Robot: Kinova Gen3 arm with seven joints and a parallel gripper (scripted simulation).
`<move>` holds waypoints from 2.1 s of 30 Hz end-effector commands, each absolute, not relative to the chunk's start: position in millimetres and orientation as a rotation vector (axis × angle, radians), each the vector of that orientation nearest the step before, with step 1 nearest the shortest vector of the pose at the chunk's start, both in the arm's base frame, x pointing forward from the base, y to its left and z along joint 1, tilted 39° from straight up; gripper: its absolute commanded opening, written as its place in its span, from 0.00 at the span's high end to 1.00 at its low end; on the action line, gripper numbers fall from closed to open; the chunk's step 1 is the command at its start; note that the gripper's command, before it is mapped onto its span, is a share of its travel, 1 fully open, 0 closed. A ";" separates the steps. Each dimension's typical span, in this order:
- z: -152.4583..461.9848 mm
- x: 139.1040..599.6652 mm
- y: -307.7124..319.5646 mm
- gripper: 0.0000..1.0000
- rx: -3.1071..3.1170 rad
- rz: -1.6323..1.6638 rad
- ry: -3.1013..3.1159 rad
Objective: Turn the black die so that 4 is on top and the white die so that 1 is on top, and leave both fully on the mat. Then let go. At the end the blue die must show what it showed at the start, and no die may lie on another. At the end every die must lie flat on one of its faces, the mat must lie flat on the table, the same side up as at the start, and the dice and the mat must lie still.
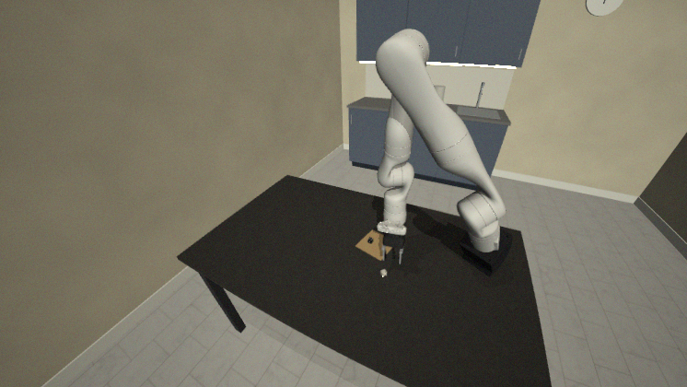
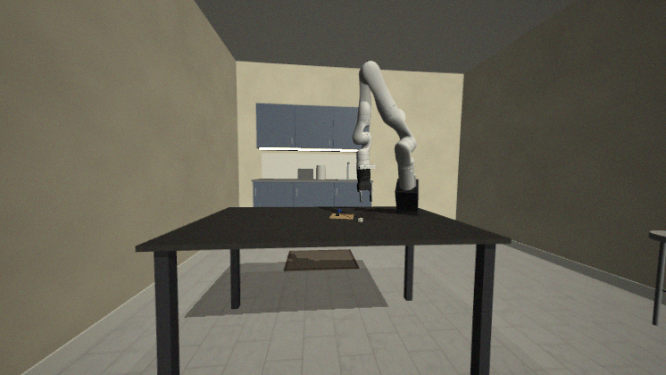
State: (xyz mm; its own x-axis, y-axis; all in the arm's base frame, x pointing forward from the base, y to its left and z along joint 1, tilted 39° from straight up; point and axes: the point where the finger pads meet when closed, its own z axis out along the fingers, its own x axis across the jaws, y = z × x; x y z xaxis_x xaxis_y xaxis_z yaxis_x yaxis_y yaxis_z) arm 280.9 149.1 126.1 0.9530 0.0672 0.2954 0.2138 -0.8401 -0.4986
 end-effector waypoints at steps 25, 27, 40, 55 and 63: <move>98.3 283.8 144.2 0.00 -1.866 -0.849 -2.142; 98.1 287.9 144.9 0.00 -1.759 -0.884 -2.264; 101.6 308.3 152.8 0.00 -1.242 -1.024 -2.716; 105.1 317.3 158.2 0.00 -1.008 -1.075 -2.867; 105.1 317.4 158.3 0.30 -1.003 -1.076 -2.869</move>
